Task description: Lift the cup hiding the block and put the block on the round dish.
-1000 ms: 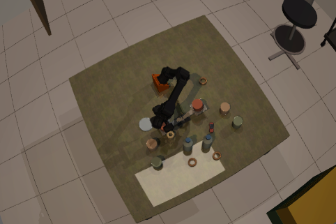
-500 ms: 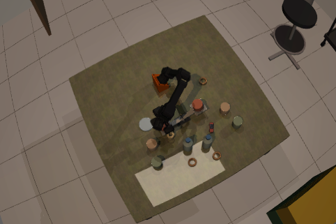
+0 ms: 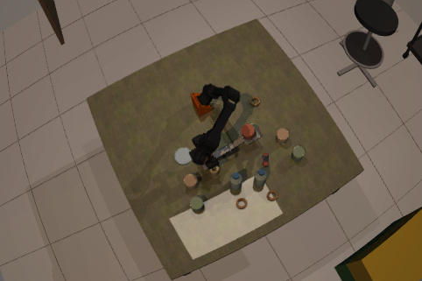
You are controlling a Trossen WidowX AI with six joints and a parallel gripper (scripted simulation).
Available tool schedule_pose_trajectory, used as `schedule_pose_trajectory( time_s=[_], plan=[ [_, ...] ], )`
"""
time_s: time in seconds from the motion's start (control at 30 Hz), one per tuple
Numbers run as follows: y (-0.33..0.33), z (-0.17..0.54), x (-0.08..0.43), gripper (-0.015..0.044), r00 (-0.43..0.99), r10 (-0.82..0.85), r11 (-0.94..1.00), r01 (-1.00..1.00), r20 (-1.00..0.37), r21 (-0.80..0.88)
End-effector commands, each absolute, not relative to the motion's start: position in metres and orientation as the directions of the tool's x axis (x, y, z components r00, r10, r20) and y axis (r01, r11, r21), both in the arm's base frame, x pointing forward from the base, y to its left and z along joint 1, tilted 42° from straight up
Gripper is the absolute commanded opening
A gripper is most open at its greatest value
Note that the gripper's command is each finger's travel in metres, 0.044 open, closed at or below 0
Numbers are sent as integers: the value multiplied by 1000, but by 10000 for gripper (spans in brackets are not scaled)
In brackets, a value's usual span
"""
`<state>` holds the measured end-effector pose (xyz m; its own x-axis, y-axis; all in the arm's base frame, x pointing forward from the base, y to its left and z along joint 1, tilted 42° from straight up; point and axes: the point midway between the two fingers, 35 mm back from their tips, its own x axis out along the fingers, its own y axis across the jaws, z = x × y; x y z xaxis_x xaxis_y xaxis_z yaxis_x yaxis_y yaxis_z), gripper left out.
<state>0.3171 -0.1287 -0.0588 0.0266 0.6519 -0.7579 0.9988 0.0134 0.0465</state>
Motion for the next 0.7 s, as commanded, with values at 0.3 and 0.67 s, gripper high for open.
schedule_pose_trajectory(
  time_s=[0.3, 0.67],
  plan=[
    [-130, -57, 318, 150, 31, 654, 5, 999, -756, 45],
    [-141, -47, 320, 0, 35, 651, -1, 999, -758, 46]
  ],
)
